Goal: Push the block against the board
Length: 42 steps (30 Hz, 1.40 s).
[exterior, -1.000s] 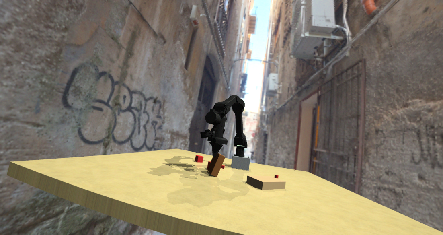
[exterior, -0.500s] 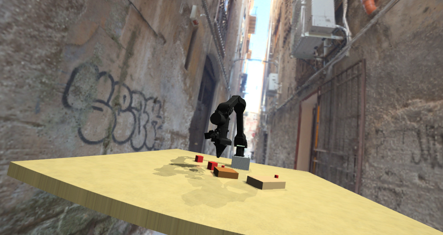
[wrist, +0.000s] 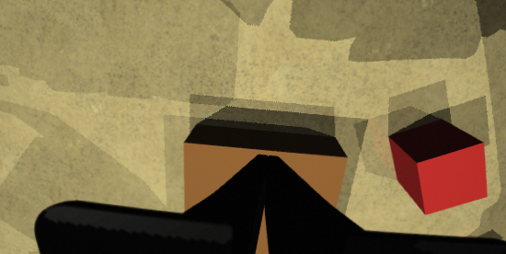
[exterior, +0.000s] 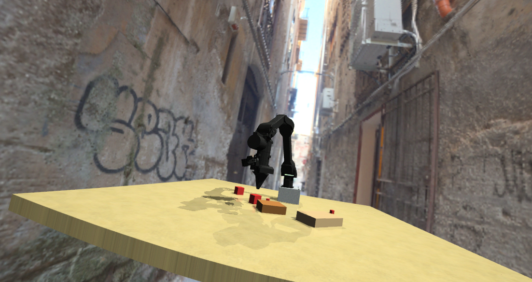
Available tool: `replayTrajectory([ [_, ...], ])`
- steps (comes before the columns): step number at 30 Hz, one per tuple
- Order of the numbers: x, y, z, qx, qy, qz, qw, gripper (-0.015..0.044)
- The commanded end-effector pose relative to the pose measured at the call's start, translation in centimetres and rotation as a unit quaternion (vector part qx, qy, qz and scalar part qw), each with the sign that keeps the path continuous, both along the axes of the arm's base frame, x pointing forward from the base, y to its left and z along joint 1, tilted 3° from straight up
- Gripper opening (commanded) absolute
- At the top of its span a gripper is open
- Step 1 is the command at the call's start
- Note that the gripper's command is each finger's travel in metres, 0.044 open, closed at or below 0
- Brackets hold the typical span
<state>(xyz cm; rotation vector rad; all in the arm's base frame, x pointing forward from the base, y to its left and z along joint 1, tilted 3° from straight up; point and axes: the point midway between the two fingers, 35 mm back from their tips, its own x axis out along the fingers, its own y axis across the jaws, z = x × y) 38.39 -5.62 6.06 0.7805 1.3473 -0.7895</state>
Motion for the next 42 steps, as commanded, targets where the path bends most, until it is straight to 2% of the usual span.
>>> replayTrajectory([
  [1, 0.6, -0.7, 0.2, -0.002, -0.002, 0.001, 1.0, 0.0],
  [17, 1.4, -2.2, 0.5, -0.002, -0.001, -0.001, 1.0, 0.0],
  [22, 1.0, -2.0, 5.3, -0.002, -0.002, 0.001, 1.0, 0.0],
  [42, 1.0, -2.0, 5.3, -0.002, -0.002, 0.001, 1.0, 0.0],
])
